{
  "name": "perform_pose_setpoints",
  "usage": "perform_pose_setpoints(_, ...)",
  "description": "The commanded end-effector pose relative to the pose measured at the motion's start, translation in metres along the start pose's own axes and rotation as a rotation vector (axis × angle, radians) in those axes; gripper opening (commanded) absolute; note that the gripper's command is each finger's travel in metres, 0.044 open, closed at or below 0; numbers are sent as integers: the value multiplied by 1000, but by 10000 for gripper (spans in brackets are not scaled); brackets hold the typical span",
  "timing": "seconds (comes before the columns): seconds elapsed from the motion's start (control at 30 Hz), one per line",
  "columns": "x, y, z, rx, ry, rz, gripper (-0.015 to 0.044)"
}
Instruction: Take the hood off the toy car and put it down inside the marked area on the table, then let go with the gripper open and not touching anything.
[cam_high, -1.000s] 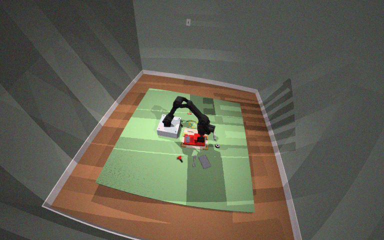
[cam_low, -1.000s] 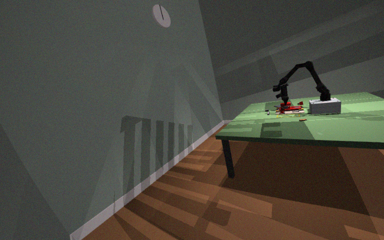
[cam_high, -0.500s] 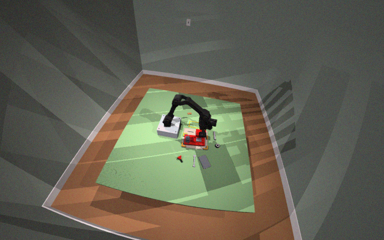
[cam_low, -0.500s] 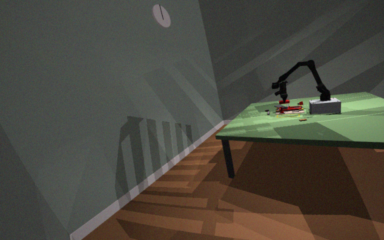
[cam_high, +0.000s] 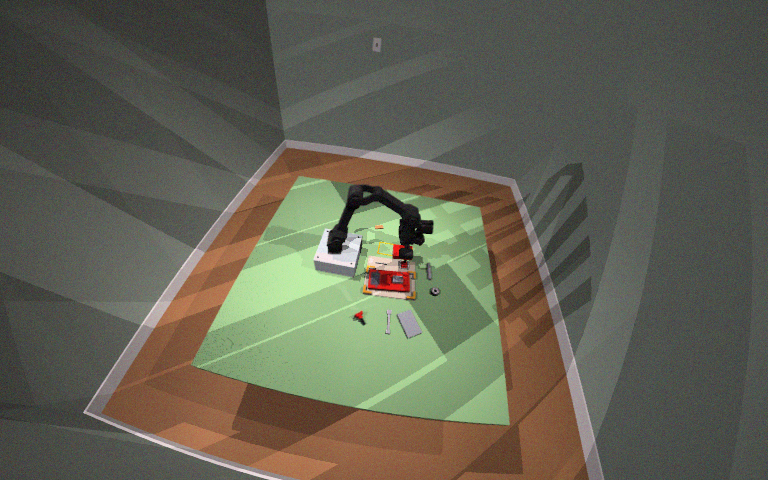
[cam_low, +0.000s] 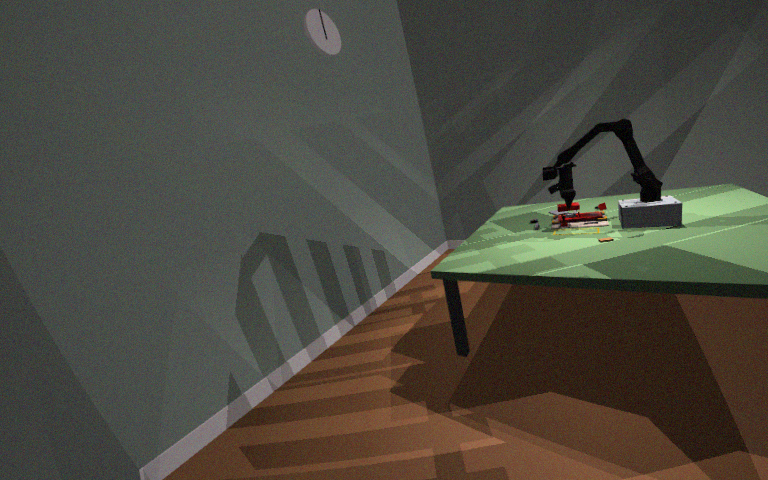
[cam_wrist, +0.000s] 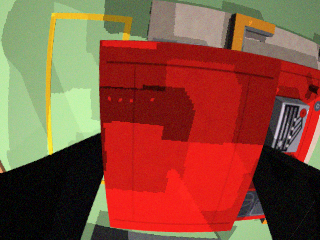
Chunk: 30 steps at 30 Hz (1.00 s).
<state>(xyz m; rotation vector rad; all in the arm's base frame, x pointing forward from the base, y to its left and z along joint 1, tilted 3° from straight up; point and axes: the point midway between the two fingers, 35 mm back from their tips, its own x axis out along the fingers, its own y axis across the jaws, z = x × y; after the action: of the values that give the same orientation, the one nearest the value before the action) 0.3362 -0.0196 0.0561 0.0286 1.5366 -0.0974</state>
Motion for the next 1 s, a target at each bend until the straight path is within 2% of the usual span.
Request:
perform_pose_setpoints(0.0, -1, 16, -2, 7, 2, -2, 0)
perform_pose_setpoints(0.47, -3, 91, -19, 13, 3, 4, 0)
perform_pose_setpoints(0.97, 6, 95, -19, 13, 3, 4, 0)
